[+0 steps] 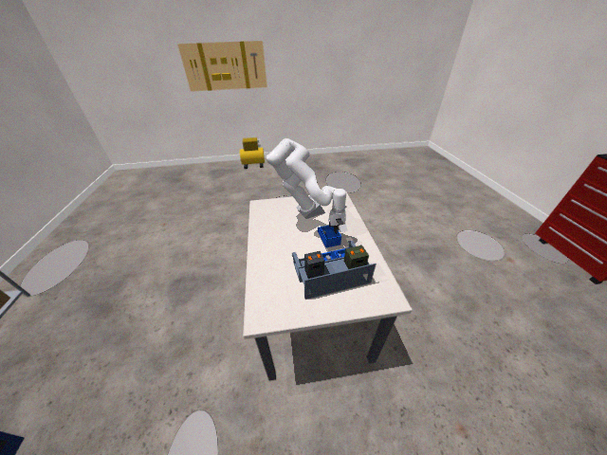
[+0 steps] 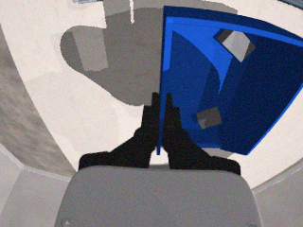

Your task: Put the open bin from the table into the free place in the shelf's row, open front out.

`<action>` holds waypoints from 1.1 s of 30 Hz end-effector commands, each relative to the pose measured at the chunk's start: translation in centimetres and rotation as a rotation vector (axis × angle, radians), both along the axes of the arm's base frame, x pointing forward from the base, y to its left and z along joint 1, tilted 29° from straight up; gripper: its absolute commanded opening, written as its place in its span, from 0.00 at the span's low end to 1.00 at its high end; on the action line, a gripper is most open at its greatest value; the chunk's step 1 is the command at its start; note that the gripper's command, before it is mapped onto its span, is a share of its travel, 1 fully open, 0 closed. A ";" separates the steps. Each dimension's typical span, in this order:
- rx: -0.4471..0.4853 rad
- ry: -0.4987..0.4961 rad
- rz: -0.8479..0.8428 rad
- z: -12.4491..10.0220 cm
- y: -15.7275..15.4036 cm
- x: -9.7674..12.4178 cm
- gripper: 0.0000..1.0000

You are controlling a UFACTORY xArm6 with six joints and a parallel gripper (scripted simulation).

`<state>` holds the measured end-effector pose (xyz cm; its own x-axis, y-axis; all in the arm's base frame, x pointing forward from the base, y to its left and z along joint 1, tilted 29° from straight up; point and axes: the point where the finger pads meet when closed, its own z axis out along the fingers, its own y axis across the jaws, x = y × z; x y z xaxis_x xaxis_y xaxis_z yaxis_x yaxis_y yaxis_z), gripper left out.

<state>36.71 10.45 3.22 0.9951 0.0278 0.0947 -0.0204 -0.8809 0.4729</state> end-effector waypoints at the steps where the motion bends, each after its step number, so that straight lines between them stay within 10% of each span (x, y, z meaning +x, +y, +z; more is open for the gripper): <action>1: 0.002 -0.003 0.001 0.2 -0.2 0.1 0.00; 33: 0.002 -0.003 0.001 1.4 -2.5 -0.3 0.00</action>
<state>36.27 7.82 4.51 0.9951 0.0278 0.0947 -0.0204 -0.8809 0.4729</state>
